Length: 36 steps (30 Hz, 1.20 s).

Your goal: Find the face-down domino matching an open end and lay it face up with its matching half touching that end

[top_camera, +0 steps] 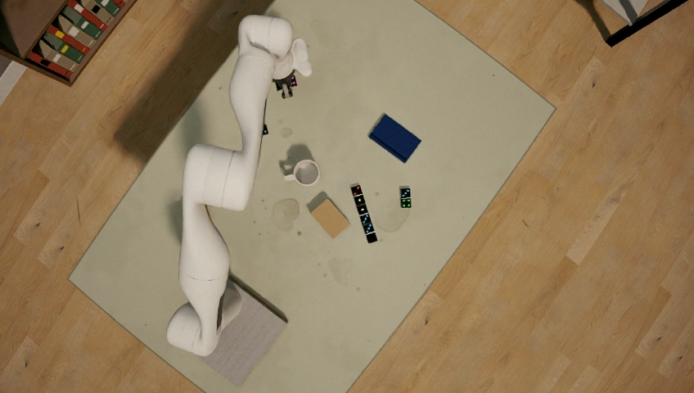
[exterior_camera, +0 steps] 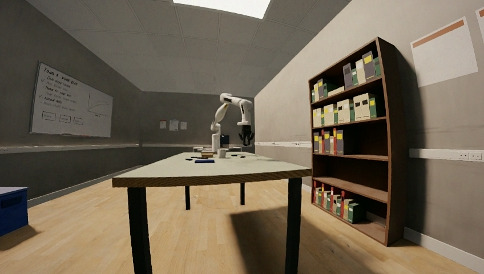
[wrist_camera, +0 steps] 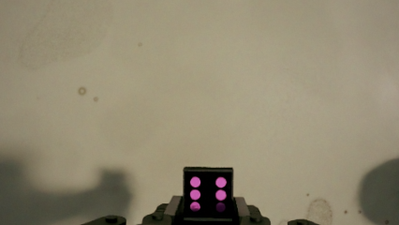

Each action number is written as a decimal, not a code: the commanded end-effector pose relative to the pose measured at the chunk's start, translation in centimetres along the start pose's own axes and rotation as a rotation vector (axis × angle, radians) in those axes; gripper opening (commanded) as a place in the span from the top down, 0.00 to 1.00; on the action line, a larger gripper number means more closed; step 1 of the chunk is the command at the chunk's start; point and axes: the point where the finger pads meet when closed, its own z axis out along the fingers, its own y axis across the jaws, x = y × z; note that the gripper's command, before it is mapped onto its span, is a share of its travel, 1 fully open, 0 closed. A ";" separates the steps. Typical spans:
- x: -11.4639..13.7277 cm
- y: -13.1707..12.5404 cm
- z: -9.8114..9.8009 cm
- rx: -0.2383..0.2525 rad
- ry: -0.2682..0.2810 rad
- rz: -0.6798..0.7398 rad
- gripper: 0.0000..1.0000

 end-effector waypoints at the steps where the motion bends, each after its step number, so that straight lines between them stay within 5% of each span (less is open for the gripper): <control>1: 0.2 0.2 -0.1 0.002 0.000 -0.014 0.69; 17: 3.1 4.4 0.2 -0.006 -0.010 -0.265 0.69; 36: 7.4 13.1 0.4 -0.003 -0.023 -0.791 0.69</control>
